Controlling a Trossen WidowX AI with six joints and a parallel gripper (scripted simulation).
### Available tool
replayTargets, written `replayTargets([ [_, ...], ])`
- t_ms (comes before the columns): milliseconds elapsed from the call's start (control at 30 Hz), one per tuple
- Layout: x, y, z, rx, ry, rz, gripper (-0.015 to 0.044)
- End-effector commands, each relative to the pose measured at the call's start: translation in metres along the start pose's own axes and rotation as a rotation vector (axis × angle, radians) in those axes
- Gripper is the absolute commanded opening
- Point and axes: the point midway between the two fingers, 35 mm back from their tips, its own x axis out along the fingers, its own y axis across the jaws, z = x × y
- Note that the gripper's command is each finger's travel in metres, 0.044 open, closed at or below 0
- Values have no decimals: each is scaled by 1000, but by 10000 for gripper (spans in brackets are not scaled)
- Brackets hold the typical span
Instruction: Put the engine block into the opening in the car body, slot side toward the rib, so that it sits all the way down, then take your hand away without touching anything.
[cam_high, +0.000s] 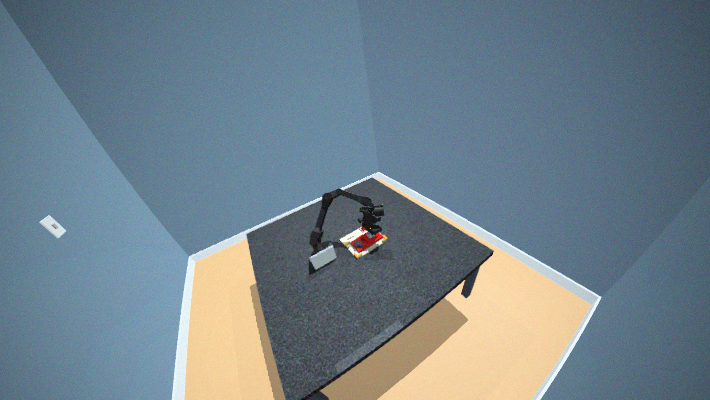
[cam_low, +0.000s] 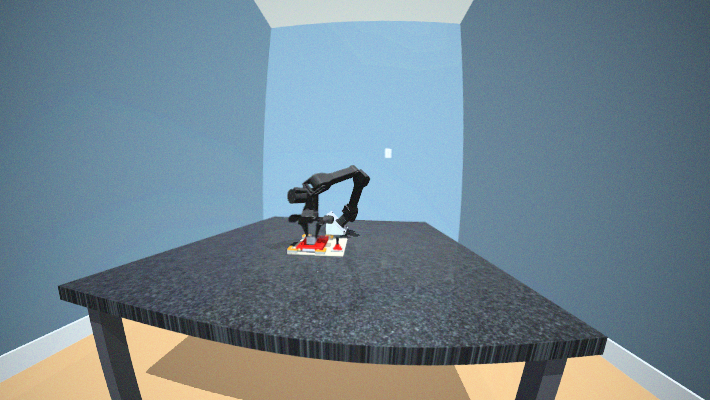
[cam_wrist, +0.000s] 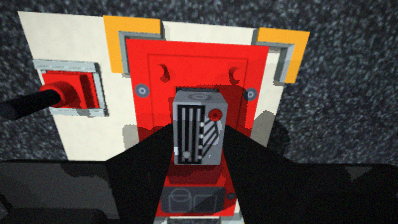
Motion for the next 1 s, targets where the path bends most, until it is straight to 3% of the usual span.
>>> replayTargets([
  [0, 2, 1, 0, 3, 1, 3, 159],
  [967, 6, 1, 0, 3, 1, 3, 159],
])
